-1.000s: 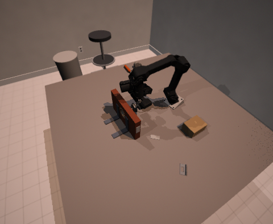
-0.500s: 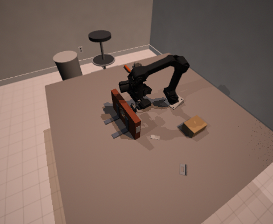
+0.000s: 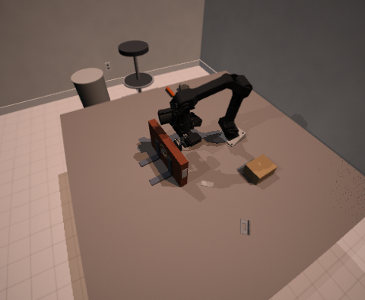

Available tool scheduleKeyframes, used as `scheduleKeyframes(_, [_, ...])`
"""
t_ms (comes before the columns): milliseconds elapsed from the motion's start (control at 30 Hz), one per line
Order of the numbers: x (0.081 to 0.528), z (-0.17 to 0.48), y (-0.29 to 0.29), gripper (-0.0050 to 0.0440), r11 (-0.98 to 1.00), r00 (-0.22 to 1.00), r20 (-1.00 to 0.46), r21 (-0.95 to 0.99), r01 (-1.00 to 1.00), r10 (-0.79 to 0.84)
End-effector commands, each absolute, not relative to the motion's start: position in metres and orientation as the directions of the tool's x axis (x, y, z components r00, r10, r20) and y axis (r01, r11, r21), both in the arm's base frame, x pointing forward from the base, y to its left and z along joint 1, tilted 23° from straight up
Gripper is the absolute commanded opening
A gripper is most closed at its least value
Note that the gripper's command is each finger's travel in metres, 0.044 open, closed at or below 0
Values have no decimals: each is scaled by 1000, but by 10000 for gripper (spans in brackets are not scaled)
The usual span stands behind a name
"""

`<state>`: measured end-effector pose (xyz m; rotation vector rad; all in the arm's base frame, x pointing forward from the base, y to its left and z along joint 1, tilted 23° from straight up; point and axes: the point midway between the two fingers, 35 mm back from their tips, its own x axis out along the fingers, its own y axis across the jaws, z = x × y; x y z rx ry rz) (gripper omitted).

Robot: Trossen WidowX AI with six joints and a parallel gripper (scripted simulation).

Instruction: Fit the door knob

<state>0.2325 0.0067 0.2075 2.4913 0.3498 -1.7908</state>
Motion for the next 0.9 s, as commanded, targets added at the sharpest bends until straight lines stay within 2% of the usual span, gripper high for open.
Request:
scheduleKeyframes(0, [236, 212, 7, 0, -973, 315, -937, -87, 214, 153])
scheduleKeyframes(867, [243, 215, 9, 0, -973, 315, -937, -87, 214, 153])
